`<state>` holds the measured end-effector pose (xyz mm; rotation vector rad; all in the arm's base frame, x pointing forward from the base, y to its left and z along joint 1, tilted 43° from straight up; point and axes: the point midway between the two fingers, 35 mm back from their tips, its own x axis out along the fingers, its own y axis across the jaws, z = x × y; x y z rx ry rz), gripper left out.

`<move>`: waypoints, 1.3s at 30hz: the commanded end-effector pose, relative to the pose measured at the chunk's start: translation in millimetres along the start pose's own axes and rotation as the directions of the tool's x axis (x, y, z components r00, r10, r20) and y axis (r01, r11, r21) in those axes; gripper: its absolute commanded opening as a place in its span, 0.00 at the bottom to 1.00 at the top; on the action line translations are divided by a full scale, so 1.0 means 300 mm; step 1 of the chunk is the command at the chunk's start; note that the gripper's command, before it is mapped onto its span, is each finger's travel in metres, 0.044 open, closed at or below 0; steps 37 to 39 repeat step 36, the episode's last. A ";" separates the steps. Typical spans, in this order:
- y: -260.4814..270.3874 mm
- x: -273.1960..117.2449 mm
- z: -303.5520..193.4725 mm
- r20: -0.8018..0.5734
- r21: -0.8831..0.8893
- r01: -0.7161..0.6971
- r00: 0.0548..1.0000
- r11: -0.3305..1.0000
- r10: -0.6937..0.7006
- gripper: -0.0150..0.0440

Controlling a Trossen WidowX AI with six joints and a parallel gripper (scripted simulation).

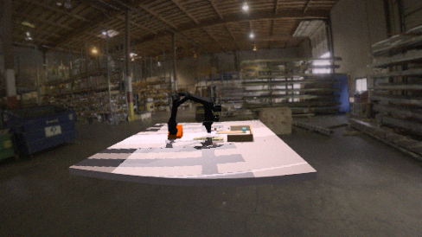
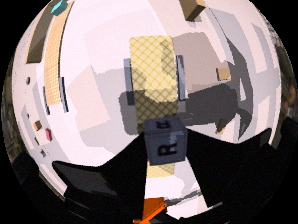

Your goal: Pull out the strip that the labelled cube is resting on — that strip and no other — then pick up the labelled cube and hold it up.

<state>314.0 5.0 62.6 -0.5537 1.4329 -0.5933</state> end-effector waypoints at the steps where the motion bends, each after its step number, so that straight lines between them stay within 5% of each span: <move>1: 0.006 0.004 -0.048 -0.003 0.002 -0.001 1.000 1.000 0.001 0.25; 12: 0.007 -0.113 -0.049 -0.004 0.001 -0.003 1.000 1.000 0.003 0.25; 39: 0.007 -0.115 -0.049 -0.004 0.001 -0.003 1.000 1.000 0.003 0.25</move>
